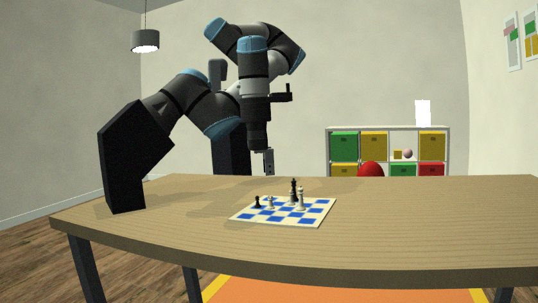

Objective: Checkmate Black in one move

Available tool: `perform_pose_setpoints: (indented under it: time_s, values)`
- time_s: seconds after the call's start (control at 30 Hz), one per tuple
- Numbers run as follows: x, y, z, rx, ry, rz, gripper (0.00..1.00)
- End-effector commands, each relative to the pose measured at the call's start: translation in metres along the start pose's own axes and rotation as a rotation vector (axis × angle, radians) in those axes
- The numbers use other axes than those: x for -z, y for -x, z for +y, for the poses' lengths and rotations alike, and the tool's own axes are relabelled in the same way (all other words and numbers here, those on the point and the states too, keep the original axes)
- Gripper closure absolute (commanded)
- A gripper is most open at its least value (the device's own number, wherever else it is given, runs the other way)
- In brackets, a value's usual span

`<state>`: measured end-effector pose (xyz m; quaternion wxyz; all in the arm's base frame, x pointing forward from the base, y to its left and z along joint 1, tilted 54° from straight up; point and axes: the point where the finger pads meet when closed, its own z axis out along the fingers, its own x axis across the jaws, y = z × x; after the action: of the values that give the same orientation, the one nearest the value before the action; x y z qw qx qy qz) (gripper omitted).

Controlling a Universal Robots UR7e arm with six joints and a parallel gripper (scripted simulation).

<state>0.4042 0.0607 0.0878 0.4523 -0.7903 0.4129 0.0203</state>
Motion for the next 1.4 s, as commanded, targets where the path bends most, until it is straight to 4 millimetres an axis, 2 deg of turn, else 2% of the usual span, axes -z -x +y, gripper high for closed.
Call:
perform_pose_setpoints:
  time_s: [0.0,0.83,1.37]
  values:
    - [0.000,0.000,0.000,0.000,0.000,0.001,0.27]
    - [-0.001,0.000,0.000,0.000,0.000,0.001,0.27]
    - [-0.014,0.000,0.000,0.001,0.000,0.000,0.27]
